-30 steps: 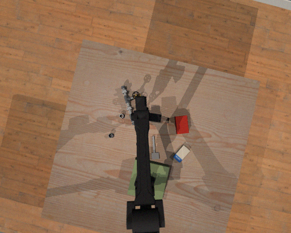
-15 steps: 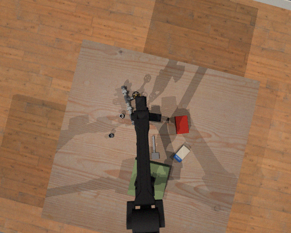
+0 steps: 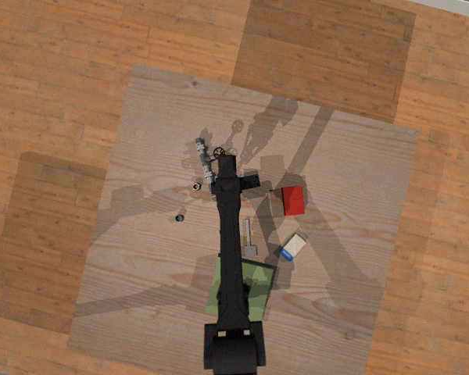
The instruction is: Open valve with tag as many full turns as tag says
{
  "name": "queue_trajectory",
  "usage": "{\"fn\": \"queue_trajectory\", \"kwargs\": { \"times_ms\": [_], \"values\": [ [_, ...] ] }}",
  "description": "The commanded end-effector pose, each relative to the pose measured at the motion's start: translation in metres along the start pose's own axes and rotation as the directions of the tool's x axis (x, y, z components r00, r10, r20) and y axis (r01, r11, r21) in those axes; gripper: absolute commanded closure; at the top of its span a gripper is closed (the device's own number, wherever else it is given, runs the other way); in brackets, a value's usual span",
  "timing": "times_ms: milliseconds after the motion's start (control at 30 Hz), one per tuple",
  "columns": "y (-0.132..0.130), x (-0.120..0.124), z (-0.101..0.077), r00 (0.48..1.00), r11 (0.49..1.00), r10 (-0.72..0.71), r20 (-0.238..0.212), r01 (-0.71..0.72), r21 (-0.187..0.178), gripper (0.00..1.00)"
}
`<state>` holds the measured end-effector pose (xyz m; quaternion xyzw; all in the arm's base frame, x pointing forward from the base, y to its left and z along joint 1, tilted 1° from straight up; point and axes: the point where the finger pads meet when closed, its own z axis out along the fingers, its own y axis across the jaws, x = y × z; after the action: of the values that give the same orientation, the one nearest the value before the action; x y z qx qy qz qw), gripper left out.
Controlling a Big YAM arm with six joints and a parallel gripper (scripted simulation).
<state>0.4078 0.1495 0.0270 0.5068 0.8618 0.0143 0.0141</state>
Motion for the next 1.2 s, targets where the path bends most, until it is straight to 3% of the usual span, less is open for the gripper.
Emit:
{"fn": "queue_trajectory", "kwargs": {
  "times_ms": [0, 167, 367, 433, 467, 500, 733, 933, 1000, 1033, 1167],
  "values": [
    [0.0114, -0.0004, -0.0132, 0.971, 0.971, -0.239, 0.011, 0.239, -0.027, 1.0],
    [0.0114, -0.0009, -0.0132, 0.866, 0.865, -0.5, 0.017, 0.501, -0.024, 1.0],
    [0.0114, -0.0016, -0.0133, 0.65, 0.65, -0.759, 0.023, 0.76, -0.016, 1.0],
    [0.0114, -0.0016, -0.0133, 0.65, 0.65, -0.759, 0.023, 0.76, -0.016, 1.0],
    [0.0114, -0.0016, -0.0133, 0.557, 0.557, -0.83, 0.026, 0.83, -0.015, 1.0],
    [0.0114, -0.0016, -0.0133, 0.503, 0.503, -0.864, 0.027, 0.864, -0.013, 1.0],
    [0.0115, -0.0018, -0.0134, 0.156, 0.157, -0.987, 0.026, 0.988, 0.0, 1.0],
    [0.0114, -0.0019, -0.0134, -0.159, -0.159, -0.987, 0.023, 0.987, 0.008, 1.0],
    [0.0114, -0.0019, -0.0134, -0.159, -0.159, -0.987, 0.023, 0.987, 0.008, 1.0],
    [0.0114, -0.002, -0.0134, -0.288, -0.288, -0.957, 0.024, 0.958, 0.011, 1.0],
    [0.0114, -0.0021, -0.0134, -0.481, -0.481, -0.876, 0.021, 0.877, 0.016, 1.0]
  ]
}}
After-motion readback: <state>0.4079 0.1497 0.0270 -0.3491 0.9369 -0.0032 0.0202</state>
